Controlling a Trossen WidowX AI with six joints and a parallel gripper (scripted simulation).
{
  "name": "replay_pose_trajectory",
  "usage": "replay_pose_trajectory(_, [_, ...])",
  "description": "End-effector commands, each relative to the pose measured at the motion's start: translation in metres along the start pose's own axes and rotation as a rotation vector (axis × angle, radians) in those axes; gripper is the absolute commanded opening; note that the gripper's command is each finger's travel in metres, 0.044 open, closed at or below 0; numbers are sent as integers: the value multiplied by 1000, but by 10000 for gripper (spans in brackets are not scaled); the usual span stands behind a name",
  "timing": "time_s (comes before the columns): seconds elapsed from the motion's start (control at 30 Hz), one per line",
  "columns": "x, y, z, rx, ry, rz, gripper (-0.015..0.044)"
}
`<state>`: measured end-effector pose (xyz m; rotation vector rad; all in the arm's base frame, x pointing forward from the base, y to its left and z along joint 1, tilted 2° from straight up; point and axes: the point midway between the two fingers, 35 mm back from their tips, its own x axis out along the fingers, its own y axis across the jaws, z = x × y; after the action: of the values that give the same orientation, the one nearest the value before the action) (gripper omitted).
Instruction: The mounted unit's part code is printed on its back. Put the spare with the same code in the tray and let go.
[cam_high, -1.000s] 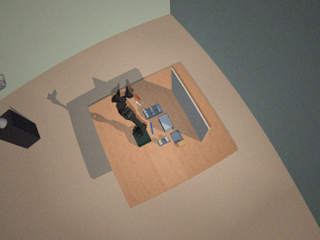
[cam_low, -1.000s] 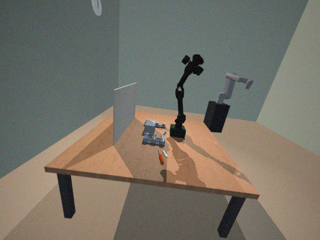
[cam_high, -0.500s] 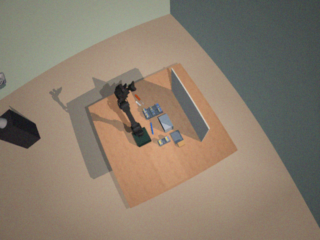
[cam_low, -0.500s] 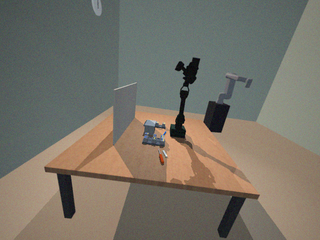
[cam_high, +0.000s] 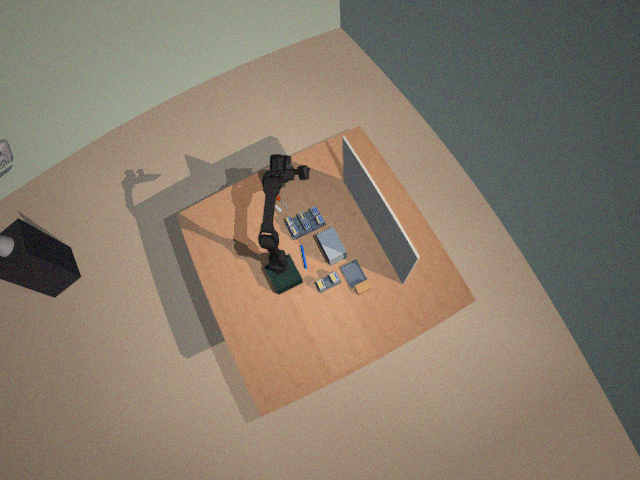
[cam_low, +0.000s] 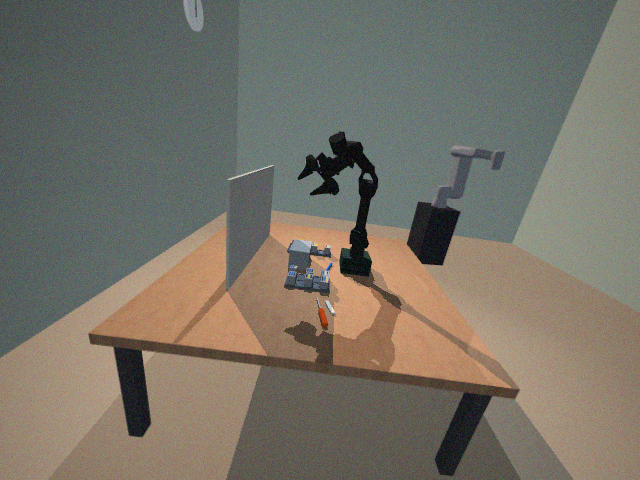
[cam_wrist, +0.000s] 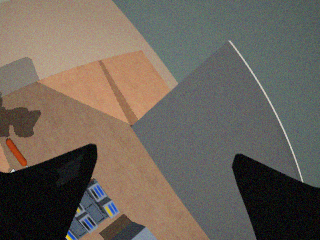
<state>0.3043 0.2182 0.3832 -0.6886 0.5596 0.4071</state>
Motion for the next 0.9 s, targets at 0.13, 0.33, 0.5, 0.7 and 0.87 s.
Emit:
replay_pose_trajectory(0.13, [87,-51,-89,234,359,7,440])
replay_pose_trajectory(0.33, [125,-87,-166,454,591,23,440])
replay_pose_trajectory(0.5, [140,-110,-237,673,772,44,440])
replay_pose_trajectory(0.7, [143,-127,-310,929,938,72,440])
replay_pose_trajectory(0.87, [142,-127,-312,935,942,72,440])
